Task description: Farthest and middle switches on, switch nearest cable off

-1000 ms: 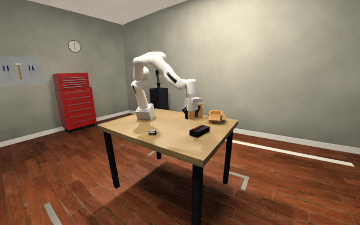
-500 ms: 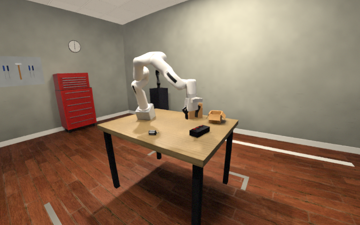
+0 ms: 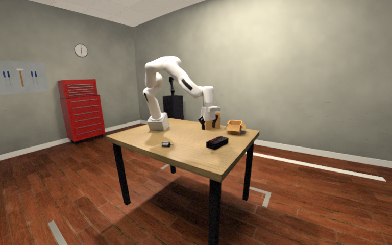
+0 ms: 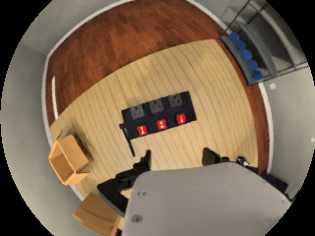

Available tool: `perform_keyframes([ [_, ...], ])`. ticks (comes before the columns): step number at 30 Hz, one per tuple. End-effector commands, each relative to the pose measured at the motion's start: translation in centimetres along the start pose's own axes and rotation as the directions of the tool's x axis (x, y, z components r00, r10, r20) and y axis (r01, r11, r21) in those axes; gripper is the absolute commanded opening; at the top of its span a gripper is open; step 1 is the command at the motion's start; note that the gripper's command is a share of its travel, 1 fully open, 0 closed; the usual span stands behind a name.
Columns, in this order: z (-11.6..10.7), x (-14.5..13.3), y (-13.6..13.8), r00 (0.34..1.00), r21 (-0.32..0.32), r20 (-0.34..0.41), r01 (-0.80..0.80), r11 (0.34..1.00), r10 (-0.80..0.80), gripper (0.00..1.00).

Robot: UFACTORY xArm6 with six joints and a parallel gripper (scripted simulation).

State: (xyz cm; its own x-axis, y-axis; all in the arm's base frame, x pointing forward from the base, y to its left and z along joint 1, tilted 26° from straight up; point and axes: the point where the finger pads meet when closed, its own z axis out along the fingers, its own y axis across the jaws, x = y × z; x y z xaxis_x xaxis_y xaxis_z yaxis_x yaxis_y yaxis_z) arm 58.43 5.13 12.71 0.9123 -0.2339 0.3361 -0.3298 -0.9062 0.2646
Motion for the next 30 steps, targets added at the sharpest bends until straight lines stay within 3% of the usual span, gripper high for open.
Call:
perform_keyframes([
  [1,-0.2,0.2,-0.1,1.000,0.002,-0.004,-0.001,1.000,0.001,1.00],
  [4,-0.4,0.3,-0.2,1.000,0.001,-0.004,0.015,1.000,-0.015,1.00],
  [8,-3.0,2.3,-1.6,0.975,-0.009,0.000,0.221,0.975,-0.221,1.00],
  [11,-3.9,2.8,-2.1,0.958,-0.011,0.002,0.288,0.958,-0.288,1.00],
  [14,-3.9,2.8,-2.1,0.958,-0.011,0.002,0.288,0.958,-0.288,1.00],
  [16,-5.3,3.5,-3.0,0.920,-0.010,0.008,0.391,0.920,-0.391,1.00],
  [30,-6.0,3.8,-3.3,0.901,-0.009,0.010,0.434,0.901,-0.434,1.00],
])
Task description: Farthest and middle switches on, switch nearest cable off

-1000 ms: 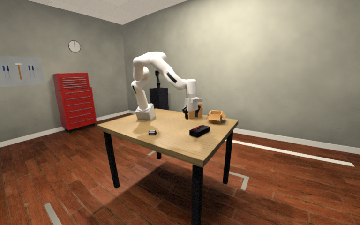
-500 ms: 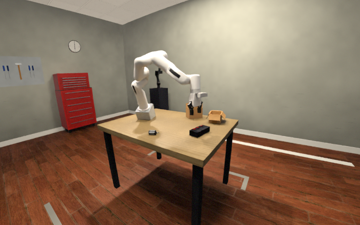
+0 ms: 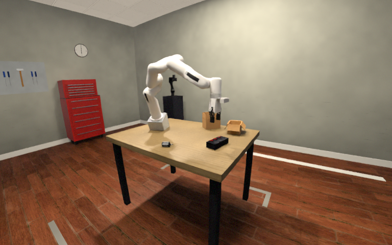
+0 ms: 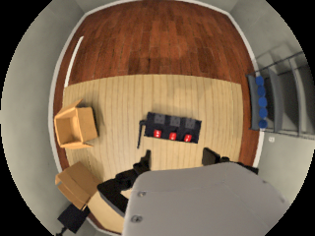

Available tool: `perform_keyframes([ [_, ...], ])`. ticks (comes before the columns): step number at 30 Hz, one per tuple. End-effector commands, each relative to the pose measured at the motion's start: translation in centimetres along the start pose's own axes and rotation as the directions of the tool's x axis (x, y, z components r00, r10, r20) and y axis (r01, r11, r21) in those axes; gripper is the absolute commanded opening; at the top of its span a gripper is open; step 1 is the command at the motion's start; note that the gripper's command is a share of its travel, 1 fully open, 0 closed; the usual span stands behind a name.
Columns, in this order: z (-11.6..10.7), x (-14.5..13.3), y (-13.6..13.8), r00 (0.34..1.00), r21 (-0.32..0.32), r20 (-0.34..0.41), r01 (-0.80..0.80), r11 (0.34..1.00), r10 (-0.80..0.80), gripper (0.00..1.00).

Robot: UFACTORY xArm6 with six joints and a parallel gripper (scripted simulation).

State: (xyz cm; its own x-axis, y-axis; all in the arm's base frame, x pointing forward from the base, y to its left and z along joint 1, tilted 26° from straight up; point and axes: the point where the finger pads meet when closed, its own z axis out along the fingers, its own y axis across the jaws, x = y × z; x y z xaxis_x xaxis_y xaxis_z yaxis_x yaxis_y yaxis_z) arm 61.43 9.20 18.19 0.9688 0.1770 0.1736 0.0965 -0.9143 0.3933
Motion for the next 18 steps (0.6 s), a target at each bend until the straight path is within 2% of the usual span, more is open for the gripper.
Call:
perform_keyframes([
  [1,-0.3,0.2,0.0,1.000,0.001,-0.006,0.000,1.000,0.000,1.00],
  [10,-0.2,0.2,0.0,1.000,0.001,-0.006,0.024,1.000,-0.024,1.00],
  [13,0.2,0.3,0.1,0.994,0.000,-0.006,0.110,0.994,-0.110,1.00],
  [16,0.9,0.5,0.2,0.964,-0.001,-0.006,0.266,0.964,-0.266,1.00],
  [18,0.9,0.5,0.2,0.964,-0.001,-0.006,0.266,0.964,-0.266,1.00],
])
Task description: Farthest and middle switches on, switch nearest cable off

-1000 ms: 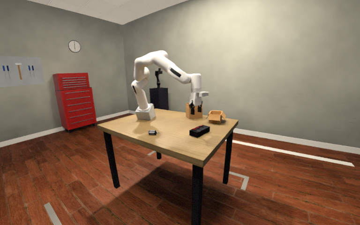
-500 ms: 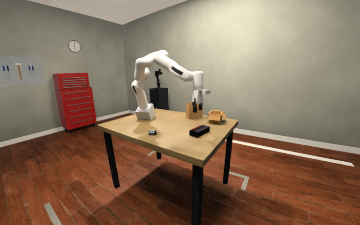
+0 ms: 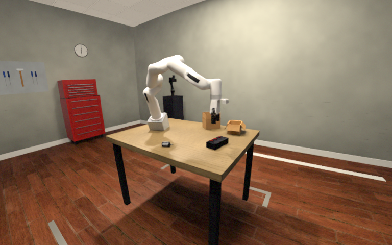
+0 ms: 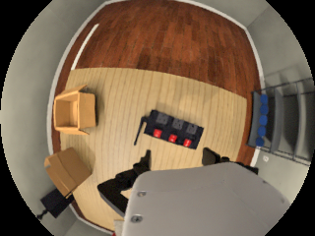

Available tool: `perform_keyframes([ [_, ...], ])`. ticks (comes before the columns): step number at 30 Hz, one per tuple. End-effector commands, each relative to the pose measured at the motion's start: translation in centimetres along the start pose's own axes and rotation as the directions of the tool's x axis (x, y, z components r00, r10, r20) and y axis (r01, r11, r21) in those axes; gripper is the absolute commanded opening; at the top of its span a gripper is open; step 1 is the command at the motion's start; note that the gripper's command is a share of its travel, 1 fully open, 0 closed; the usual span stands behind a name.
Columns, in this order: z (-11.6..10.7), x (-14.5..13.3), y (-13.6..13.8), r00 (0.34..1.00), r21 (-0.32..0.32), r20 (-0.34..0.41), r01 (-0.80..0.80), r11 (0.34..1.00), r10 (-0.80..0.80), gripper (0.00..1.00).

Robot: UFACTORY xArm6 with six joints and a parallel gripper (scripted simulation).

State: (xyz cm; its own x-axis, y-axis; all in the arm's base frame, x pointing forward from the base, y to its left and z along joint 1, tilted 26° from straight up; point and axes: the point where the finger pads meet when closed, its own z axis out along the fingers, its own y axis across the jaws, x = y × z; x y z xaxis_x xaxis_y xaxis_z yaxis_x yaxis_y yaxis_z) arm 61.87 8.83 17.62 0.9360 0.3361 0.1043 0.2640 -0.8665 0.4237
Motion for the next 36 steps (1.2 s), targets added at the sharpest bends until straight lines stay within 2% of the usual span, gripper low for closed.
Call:
perform_keyframes([
  [1,0.5,0.3,0.2,0.987,0.006,-0.004,0.158,0.987,-0.158,1.00],
  [4,1.5,0.5,0.4,0.931,0.004,-0.005,0.365,0.931,-0.365,1.00],
  [8,3.1,0.7,0.8,0.844,-0.004,-0.005,0.536,0.844,-0.536,1.00],
  [15,5.0,1.0,1.2,0.602,-0.012,0.000,0.798,0.602,-0.798,1.00],
  [17,5.0,1.0,1.2,0.602,-0.012,0.000,0.798,0.602,-0.798,1.00],
  [18,5.1,1.0,1.2,0.478,-0.008,-0.002,0.878,0.478,-0.878,1.00],
  [21,5.3,1.0,1.2,0.370,-0.002,-0.006,0.929,0.370,-0.929,1.00],
  [23,5.3,1.0,1.2,0.355,-0.001,-0.007,0.935,0.355,-0.935,1.00],
  [24,5.3,1.0,1.2,0.355,-0.001,-0.007,0.935,0.355,-0.935,0.00],
  [36,5.3,1.0,1.2,0.355,-0.001,-0.007,0.935,0.355,-0.935,0.00],
])
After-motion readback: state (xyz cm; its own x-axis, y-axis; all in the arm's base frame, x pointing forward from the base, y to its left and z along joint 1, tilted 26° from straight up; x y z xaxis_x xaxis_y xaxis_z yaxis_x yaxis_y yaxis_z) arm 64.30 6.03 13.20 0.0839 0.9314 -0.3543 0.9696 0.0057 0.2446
